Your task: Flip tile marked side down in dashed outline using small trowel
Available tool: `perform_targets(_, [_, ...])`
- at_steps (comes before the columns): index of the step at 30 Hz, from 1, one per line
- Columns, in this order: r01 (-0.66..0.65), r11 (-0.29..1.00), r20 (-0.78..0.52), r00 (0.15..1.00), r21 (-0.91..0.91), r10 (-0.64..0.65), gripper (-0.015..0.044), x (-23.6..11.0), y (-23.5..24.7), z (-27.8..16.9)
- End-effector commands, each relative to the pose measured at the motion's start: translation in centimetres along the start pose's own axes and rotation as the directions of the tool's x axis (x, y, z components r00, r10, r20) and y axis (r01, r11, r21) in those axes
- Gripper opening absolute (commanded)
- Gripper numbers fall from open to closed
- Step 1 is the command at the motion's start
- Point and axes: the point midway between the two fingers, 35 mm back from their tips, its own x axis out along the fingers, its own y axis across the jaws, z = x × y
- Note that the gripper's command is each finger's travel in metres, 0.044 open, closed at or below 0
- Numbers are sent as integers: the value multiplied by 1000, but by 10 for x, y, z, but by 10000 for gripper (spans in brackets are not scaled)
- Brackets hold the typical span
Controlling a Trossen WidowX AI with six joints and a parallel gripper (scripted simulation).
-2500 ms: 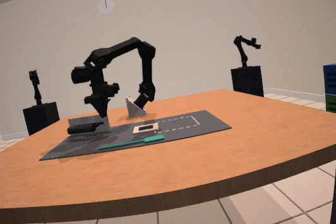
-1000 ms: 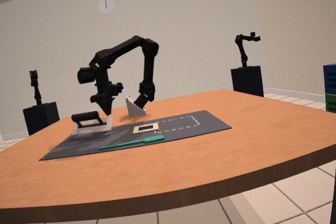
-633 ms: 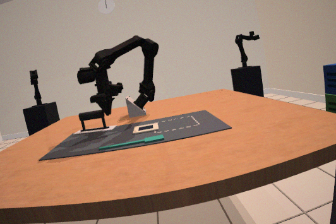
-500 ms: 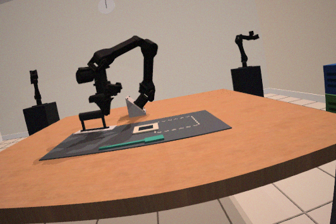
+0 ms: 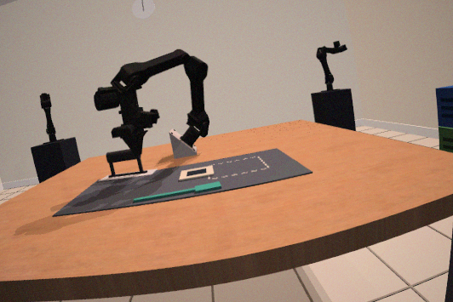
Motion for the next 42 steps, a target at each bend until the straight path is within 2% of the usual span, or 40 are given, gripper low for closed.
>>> perform_targets(1, [3, 1000, 2, 1000, -1, -3, 100, -3, -14, 2])
perform_targets(9, [1, 1000, 9, 1000, 1, -1, 100, -6, -32, 3])
perform_targets(24, [0, 1000, 6, 1000, -1, 0, 100, -6, -28, 2])
perform_targets(28, [0, 1000, 6, 1000, -1, 0, 0, -6, -28, 2])
perform_targets(42, [0, 1000, 6, 1000, -1, 0, 0, -6, -28, 2])
